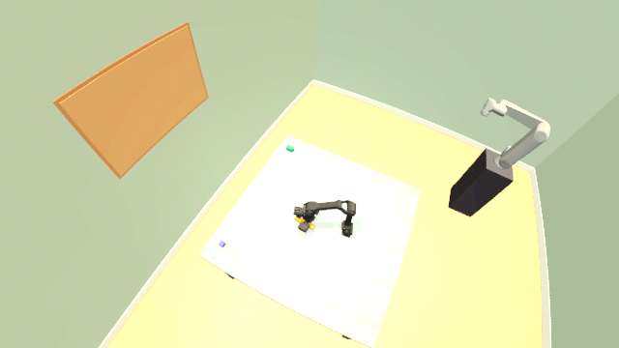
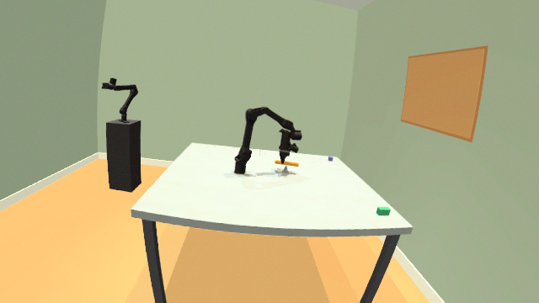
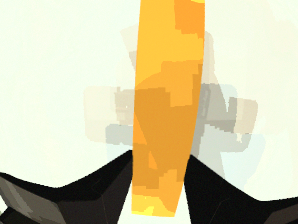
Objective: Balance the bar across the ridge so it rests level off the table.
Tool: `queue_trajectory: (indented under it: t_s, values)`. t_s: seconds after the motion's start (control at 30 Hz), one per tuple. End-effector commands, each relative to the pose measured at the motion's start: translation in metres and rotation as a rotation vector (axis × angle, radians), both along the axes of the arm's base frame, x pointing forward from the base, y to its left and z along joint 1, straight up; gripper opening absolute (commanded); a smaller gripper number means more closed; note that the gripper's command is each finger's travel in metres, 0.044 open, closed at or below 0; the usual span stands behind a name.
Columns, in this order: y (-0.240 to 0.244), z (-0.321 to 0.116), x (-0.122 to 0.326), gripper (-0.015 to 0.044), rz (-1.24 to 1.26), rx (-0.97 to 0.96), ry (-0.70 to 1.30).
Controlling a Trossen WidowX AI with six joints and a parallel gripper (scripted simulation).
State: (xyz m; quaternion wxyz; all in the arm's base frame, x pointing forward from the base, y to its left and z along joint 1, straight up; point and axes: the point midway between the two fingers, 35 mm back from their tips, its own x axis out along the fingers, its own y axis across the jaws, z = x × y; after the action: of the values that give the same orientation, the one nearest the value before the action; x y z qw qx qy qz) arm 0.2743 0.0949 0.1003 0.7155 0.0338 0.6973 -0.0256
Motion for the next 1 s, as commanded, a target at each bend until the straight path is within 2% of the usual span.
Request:
queue_trajectory:
  t_s: [0.0,0.97]
  values:
    - [-0.0002,-0.0008,0.0003,0.0,0.005,-0.001,-0.001]
    - [-0.0002,-0.0032,0.0004,0.0,0.005,-0.001,-0.001]
